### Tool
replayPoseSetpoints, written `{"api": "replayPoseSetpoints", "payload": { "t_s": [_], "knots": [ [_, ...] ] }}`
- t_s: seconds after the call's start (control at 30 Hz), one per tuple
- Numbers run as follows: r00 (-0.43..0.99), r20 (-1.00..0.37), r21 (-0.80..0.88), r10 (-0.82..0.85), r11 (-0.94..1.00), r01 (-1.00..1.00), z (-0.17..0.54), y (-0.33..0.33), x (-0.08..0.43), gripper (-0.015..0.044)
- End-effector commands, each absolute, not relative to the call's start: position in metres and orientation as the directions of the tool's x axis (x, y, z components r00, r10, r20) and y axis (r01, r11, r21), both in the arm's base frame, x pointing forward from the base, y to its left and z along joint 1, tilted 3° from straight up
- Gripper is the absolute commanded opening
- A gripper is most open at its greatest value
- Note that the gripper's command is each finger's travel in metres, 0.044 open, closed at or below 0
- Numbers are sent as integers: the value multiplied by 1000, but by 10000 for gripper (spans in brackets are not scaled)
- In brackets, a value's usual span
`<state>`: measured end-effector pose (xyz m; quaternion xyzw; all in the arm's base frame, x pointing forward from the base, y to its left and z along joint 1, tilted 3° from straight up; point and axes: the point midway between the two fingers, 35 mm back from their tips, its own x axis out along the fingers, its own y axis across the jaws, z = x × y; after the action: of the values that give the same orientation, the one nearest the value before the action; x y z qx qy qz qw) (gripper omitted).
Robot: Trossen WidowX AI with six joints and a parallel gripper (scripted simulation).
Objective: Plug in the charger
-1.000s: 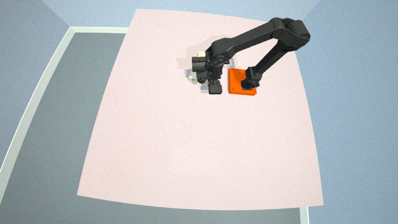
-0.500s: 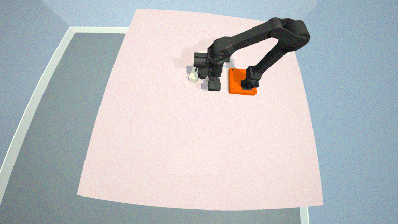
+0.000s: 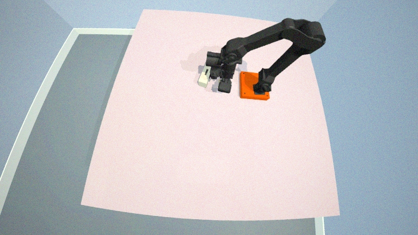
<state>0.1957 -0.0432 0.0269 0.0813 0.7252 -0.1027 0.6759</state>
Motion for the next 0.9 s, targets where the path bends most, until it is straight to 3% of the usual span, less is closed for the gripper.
{"api": "replayPoseSetpoints", "payload": {
  "t_s": [0.0,0.87],
  "knots": [
    [-71,-997,-42,-22,958,284,24,-47,193,0],
    [-69,-997,-42,-21,947,318,23,-64,220,0]
  ]
}}
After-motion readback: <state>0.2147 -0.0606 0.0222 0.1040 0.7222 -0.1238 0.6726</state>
